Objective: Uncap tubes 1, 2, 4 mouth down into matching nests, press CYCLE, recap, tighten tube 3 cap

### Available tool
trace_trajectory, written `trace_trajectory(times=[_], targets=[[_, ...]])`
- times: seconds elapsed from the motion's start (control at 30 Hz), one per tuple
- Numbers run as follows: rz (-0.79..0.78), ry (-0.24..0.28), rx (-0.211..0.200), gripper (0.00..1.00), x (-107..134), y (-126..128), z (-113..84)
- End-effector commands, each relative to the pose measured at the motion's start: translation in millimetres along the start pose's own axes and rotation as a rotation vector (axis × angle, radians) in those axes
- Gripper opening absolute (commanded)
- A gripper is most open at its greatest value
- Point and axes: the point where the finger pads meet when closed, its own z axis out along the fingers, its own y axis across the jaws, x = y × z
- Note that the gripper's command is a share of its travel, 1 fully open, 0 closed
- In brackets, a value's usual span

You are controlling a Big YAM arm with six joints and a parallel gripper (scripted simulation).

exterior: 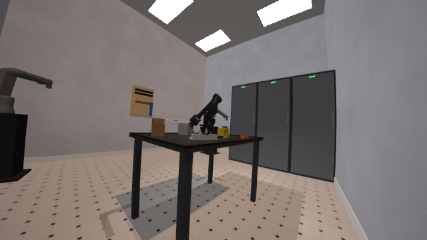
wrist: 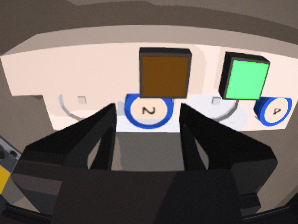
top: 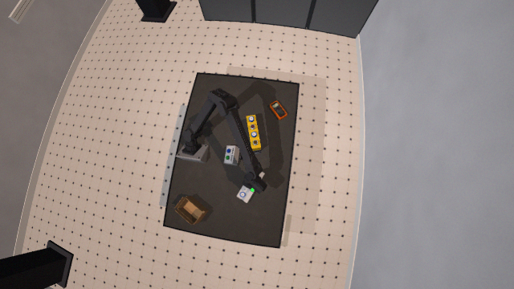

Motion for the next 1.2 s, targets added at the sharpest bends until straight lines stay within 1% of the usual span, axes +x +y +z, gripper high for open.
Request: trace_trajectory(times=[0.0,0.1,0.17,0.23,0.4,0.5,0.53,0.63,0.8,1.07,1.1,1.17], targets=[[-0.004,0.006,0.004,0.47,-4,2,10.4],[0.004,0.015,0.002,0.47,1,1,14.6],[0.004,0.015,0.002,0.47,2,1,15.6],[-0.003,0.007,0.003,0.47,-3,2,14.3],[0.004,0.015,0.002,0.47,3,1,19.1],[0.003,0.013,0.002,0.47,2,1,19.0],[-0.013,-0.005,0.005,0.47,-10,4,14.2],[-0.007,0.002,0.004,0.47,-5,3,17.7],[-0.007,0.002,0.004,0.47,-5,3,17.7],[0.000,0.015,0.003,0.47,4,1,21.5],[-0.011,0.002,0.005,0.47,-5,3,17.8],[-0.011,0.001,0.005,0.47,-5,3,17.6]])
